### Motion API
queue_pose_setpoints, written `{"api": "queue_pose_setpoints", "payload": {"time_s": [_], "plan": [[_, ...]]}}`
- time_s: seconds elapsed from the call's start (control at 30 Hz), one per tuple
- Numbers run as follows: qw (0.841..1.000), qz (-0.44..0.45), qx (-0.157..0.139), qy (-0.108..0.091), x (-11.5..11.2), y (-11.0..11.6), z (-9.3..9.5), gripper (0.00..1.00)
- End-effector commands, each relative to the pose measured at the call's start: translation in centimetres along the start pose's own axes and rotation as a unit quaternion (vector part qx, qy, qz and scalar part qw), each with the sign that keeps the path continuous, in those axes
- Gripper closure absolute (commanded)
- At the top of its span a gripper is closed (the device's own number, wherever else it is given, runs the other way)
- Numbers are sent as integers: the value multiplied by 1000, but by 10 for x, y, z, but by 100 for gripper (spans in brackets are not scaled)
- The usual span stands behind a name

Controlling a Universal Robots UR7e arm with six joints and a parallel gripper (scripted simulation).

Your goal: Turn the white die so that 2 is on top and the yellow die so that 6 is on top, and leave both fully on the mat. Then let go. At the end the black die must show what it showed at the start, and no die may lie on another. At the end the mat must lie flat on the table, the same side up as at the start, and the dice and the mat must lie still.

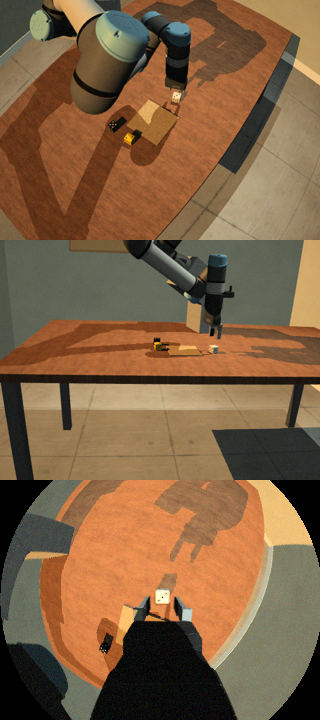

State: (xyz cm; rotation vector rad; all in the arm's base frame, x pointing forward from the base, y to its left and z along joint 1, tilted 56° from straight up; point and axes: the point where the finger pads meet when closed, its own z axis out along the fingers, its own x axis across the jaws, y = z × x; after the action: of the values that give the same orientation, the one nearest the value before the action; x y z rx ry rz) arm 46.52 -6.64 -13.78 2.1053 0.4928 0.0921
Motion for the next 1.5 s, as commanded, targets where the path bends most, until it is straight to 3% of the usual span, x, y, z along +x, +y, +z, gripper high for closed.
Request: {"api": "queue_pose_setpoints", "payload": {"time_s": [0.0,0.5,1.47], "plan": [[1000,0,0,0,0,0,4,13],[1000,0,0,0,1,0,25,13],[1000,0,0,0,1,0,31,13]]}}
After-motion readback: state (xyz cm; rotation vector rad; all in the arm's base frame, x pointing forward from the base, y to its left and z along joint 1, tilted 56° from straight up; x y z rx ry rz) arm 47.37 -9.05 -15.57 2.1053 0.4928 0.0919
